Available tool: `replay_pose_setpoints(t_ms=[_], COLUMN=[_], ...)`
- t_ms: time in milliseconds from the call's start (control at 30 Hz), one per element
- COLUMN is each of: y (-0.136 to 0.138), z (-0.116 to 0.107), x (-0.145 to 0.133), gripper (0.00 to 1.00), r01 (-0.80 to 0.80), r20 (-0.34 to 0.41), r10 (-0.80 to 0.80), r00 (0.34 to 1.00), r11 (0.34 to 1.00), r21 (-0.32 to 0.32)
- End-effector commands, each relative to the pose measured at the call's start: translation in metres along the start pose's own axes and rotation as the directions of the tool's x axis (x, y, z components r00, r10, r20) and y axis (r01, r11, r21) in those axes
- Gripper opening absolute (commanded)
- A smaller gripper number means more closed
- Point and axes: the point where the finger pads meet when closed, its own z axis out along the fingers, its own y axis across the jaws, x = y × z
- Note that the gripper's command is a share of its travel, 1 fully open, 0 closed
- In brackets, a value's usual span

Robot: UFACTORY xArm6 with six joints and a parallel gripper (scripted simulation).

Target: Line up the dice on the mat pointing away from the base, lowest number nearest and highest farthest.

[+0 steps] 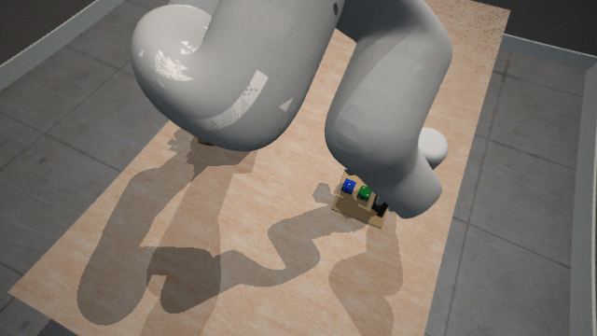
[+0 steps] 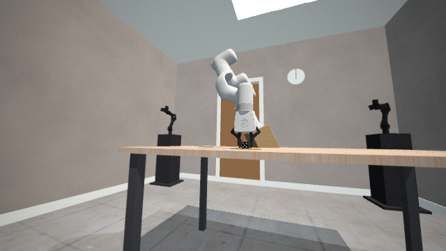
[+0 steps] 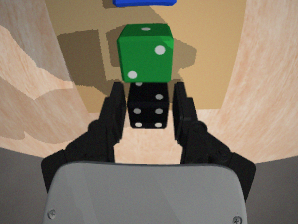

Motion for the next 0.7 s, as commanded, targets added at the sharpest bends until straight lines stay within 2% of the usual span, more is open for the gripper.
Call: replay_pose_setpoints(t_ms=[0, 333, 667], y=[0.000, 0.000, 0.000], z=[-0.001, -0.008, -0.055], x=[-0.001, -0.001, -0.001], gripper=[0.47, 0.47, 0.47], r01=[0.000, 0.000, 0.000], r20=[0.003, 0.003, 0.003], r10=[0.000, 0.000, 0.000], r00=[1.000, 1.000, 1.000], r11=[1.000, 1.000, 1.000], r21=[-0.001, -0.001, -0.001])
